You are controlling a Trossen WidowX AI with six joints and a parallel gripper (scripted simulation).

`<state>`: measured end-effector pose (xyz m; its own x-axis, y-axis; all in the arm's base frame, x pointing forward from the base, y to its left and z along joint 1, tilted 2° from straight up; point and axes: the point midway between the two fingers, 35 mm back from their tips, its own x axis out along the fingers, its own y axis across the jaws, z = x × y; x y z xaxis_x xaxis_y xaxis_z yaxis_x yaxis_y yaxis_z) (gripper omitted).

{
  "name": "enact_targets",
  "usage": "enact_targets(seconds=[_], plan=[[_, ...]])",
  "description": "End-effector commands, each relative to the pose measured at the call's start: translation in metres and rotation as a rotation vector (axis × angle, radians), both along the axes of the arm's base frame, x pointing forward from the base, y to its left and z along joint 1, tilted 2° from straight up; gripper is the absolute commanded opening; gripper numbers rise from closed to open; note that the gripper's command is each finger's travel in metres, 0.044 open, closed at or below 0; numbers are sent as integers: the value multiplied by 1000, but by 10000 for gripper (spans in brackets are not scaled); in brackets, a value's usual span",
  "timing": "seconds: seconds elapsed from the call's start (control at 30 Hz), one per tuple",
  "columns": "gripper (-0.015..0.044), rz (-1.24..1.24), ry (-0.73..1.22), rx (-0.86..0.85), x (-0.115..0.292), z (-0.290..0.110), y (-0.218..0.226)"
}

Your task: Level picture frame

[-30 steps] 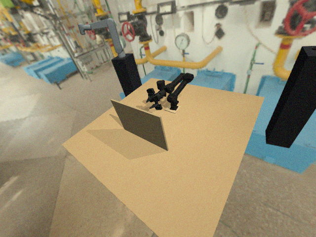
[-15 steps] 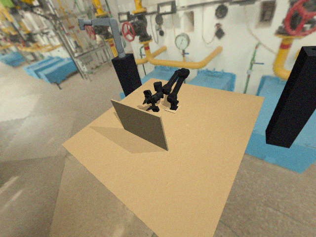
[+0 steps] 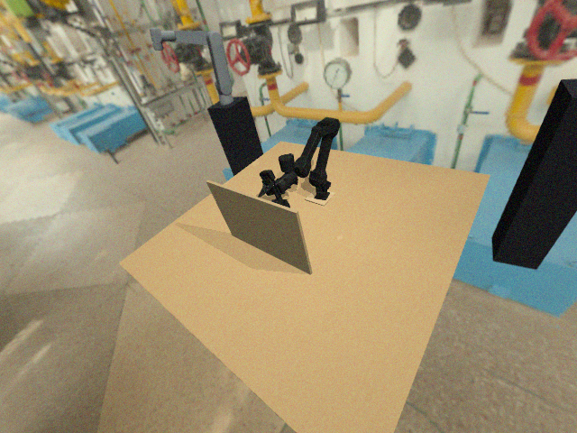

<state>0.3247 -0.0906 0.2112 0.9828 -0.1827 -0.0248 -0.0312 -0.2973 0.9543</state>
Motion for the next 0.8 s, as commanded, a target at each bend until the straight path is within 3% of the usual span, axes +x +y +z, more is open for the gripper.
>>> enact_targets(seconds=[0.0, 0.77], plan=[[260, -6, -3, -1, 1, 1, -1], [260, -6, -5, -1, 31, 1, -7]])
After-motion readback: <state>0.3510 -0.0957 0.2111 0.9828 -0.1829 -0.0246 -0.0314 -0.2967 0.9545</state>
